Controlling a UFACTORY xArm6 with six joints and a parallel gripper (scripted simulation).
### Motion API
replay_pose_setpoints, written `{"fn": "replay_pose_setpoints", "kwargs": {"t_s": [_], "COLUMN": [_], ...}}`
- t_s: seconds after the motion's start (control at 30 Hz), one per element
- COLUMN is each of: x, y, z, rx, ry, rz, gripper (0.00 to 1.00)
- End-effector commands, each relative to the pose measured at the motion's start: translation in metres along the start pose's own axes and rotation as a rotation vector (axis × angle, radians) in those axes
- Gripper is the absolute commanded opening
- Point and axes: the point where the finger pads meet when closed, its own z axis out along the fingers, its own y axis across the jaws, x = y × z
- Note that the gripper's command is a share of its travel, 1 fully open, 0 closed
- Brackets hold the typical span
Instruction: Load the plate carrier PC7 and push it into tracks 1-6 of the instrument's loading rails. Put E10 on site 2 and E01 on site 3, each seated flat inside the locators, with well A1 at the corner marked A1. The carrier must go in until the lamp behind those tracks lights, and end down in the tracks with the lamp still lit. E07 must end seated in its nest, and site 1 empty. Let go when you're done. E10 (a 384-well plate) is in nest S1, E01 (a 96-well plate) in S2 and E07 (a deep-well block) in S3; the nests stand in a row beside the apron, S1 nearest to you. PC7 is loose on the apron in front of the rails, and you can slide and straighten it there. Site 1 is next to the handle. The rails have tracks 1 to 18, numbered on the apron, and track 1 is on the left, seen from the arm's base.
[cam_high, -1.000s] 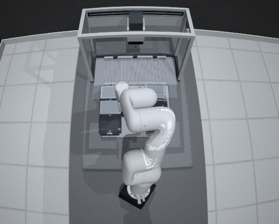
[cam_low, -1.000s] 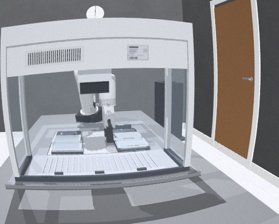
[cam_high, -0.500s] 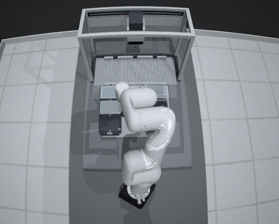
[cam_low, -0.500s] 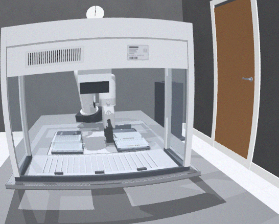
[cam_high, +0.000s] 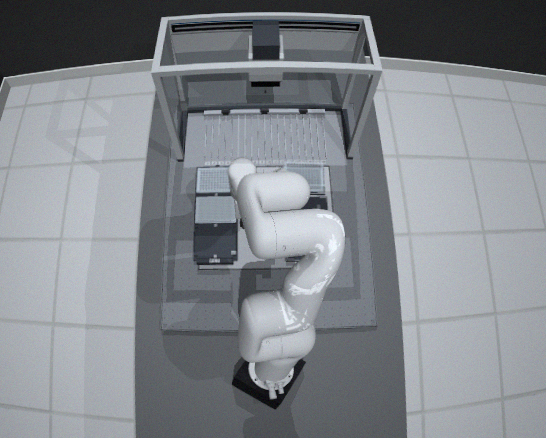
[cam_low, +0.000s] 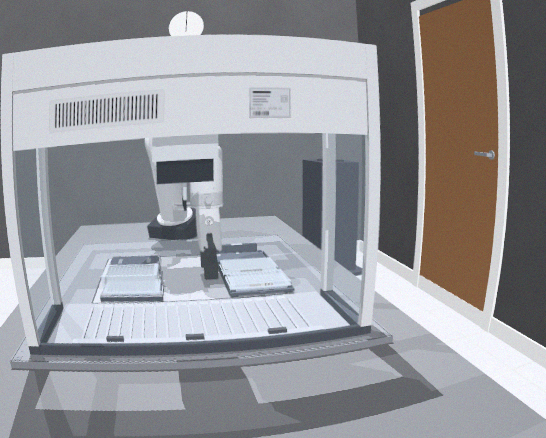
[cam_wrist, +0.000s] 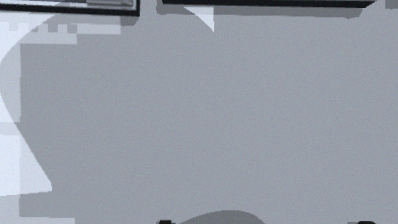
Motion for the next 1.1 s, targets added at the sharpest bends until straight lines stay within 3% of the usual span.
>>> {"fn": "replay_pose_setpoints", "kwargs": {"t_s": [0.0,1.07], "x": [0.001,0.001], "y": [-0.001,-0.001], "z": [-0.001,-0.043], "rx": [0.003,0.003], "ry": [-0.001,-0.001], "rz": [0.000,0.000], "gripper": [1.00,1.00]}}
